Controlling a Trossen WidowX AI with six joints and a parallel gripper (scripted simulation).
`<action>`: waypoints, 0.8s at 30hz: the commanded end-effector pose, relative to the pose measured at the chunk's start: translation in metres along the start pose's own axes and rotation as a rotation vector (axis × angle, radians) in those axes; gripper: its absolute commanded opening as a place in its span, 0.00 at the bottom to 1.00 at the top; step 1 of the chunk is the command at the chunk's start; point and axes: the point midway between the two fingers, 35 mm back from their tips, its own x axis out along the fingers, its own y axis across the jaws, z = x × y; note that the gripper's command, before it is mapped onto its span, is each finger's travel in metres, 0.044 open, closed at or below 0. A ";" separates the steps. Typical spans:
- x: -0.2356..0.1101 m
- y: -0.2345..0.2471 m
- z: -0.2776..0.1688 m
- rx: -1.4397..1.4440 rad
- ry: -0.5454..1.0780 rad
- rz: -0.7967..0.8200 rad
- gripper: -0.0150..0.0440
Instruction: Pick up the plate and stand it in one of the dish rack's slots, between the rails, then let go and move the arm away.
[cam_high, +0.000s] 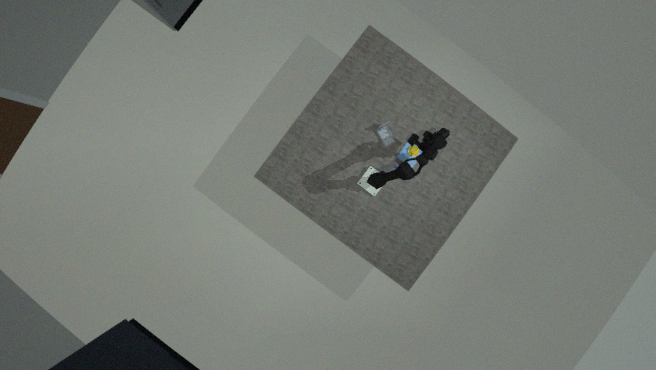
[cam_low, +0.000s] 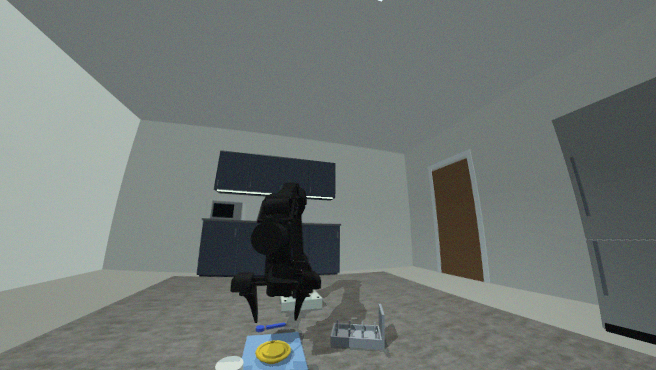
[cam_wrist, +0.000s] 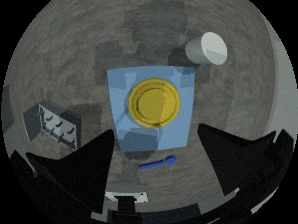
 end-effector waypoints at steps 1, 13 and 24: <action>0.013 -0.002 0.000 -0.005 -0.010 -0.006 0.93; 0.030 -0.002 0.002 -0.005 -0.010 -0.006 0.93; 0.048 -0.003 0.003 -0.005 -0.010 -0.006 0.93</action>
